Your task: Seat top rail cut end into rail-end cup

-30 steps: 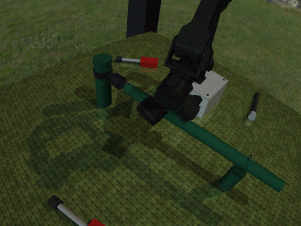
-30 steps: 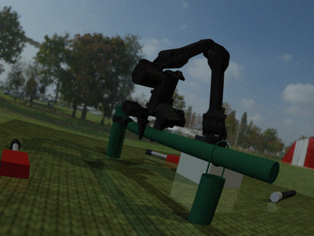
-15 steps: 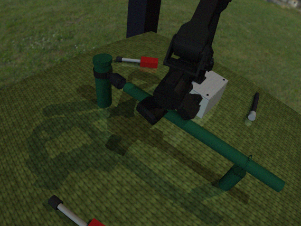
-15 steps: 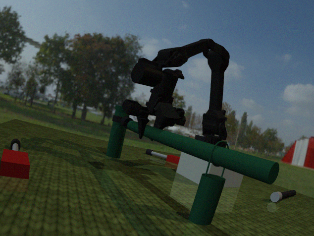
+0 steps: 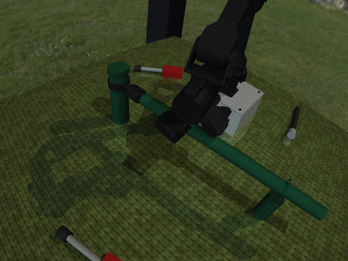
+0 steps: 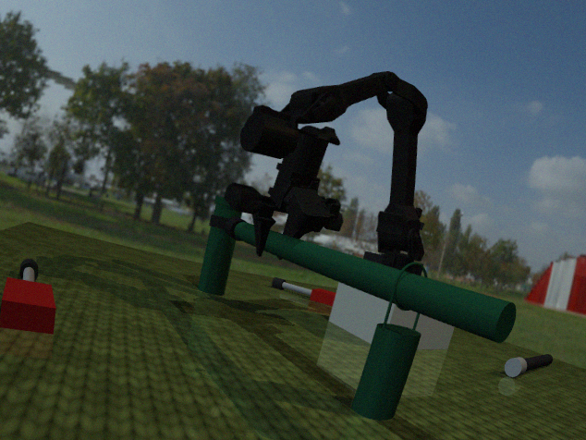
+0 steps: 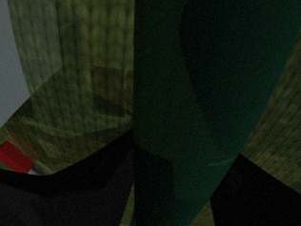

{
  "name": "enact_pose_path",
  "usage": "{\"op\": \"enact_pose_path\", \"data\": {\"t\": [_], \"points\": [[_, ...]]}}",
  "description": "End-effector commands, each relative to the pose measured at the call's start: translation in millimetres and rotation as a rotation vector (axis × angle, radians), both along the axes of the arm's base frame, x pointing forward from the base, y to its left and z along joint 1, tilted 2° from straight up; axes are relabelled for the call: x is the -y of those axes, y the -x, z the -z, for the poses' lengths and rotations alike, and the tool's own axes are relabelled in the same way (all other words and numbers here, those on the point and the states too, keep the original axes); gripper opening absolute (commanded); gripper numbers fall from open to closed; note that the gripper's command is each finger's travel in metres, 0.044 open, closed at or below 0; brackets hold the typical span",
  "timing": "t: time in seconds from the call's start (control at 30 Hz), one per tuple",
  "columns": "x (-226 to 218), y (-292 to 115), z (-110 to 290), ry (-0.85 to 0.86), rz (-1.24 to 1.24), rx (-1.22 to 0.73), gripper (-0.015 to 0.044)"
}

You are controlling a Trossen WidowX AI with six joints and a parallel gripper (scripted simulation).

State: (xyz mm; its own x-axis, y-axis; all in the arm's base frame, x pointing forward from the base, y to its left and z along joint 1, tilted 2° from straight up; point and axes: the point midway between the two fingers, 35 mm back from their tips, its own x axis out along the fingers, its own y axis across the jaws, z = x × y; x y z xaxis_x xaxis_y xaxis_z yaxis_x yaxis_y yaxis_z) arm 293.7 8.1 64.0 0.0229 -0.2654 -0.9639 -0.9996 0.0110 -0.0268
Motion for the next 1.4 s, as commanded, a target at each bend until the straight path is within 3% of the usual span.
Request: {"op": "enact_pose_path", "data": {"t": [0.0, 1.37], "points": [[10.4, -0.8, -1.4, 0.011, 0.007, 0.007, 0.0], [17.3, 1.0, 0.2, 0.008, 0.005, 0.003, 0.0]]}}
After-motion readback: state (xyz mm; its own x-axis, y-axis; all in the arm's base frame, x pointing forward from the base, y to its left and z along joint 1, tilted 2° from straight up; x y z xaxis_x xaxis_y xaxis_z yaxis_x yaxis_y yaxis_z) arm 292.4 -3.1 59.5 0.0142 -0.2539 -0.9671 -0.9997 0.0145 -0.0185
